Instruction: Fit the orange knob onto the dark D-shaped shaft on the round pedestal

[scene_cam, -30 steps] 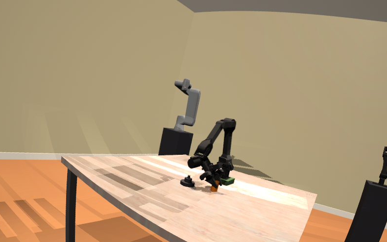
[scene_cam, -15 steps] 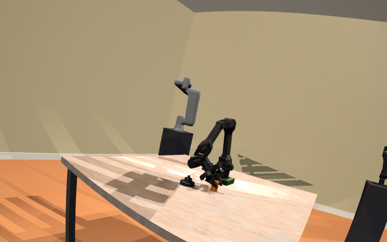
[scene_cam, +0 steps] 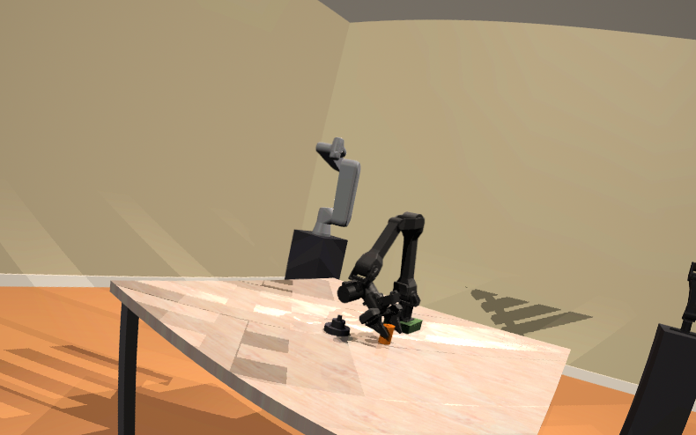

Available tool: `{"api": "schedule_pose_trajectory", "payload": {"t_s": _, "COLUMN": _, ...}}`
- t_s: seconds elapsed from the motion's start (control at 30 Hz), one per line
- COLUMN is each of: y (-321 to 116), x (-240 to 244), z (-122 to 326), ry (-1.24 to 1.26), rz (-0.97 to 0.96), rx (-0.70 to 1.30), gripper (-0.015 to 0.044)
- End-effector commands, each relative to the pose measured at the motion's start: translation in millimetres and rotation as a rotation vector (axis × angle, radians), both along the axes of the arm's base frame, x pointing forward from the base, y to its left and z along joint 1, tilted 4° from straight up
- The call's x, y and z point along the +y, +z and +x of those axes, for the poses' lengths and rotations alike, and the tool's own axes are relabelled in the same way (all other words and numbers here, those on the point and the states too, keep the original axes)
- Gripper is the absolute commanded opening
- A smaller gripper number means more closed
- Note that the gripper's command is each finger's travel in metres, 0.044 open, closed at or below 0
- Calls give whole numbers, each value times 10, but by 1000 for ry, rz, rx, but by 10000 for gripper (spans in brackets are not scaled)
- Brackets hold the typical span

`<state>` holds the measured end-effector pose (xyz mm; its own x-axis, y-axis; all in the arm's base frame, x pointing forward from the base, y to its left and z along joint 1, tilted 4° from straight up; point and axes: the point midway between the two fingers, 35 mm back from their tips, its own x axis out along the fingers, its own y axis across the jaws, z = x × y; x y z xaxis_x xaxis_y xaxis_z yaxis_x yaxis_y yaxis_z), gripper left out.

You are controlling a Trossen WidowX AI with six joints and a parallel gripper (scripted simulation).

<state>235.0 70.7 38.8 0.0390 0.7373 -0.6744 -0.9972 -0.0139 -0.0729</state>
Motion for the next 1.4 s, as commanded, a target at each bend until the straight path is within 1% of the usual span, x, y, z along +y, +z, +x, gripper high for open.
{"api": "schedule_pose_trajectory", "payload": {"t_s": 0.0, "y": 0, "x": 2, "z": 0, "ry": 0, "rz": 0, "rx": 0, "gripper": 440}}
{"api": "schedule_pose_trajectory", "payload": {"t_s": 0.07, "y": 32, "x": 2, "z": 3, "ry": 0, "rz": 0, "rx": 0, "gripper": 440}}
{"api": "schedule_pose_trajectory", "payload": {"t_s": 0.1, "y": 128, "x": 3, "z": 10, "ry": 0, "rz": 0, "rx": 0, "gripper": 440}}
{"api": "schedule_pose_trajectory", "payload": {"t_s": 0.2, "y": 666, "x": 22, "z": -29, "ry": 0, "rz": 0, "rx": -1, "gripper": 440}}
{"api": "schedule_pose_trajectory", "payload": {"t_s": 0.23, "y": 768, "x": 28, "z": -51, "ry": 0, "rz": 0, "rx": -1, "gripper": 440}}
{"api": "schedule_pose_trajectory", "payload": {"t_s": 0.4, "y": 797, "x": 34, "z": -64, "ry": 3, "rz": -13, "rx": 5, "gripper": 440}}
{"api": "schedule_pose_trajectory", "payload": {"t_s": 0.47, "y": 769, "x": 55, "z": -95, "ry": 23, "rz": -116, "rx": 42, "gripper": 440}}
{"api": "schedule_pose_trajectory", "payload": {"t_s": 0.6, "y": 769, "x": 60, "z": -136, "ry": 35, "rz": -449, "rx": 86, "gripper": 440}}
{"api": "schedule_pose_trajectory", "payload": {"t_s": 0.73, "y": 931, "x": 32, "z": -104, "ry": -27, "rz": -757, "rx": 26, "gripper": 440}}
{"api": "schedule_pose_trajectory", "payload": {"t_s": 0.8, "y": 1016, "x": 27, "z": -83, "ry": -60, "rz": -844, "rx": -14, "gripper": 440}}
{"api": "schedule_pose_trajectory", "payload": {"t_s": 1.13, "y": 1028, "x": 26, "z": -80, "ry": -79, "rz": -853, "rx": -13, "gripper": 440}}
{"api": "schedule_pose_trajectory", "payload": {"t_s": 1.2, "y": 1026, "x": 26, "z": -80, "ry": -200, "rz": -843, "rx": 38, "gripper": 440}}
{"api": "schedule_pose_trajectory", "payload": {"t_s": 1.37, "y": 1020, "x": 26, "z": -80, "ry": -659, "rz": -783, "rx": 235, "gripper": 440}}
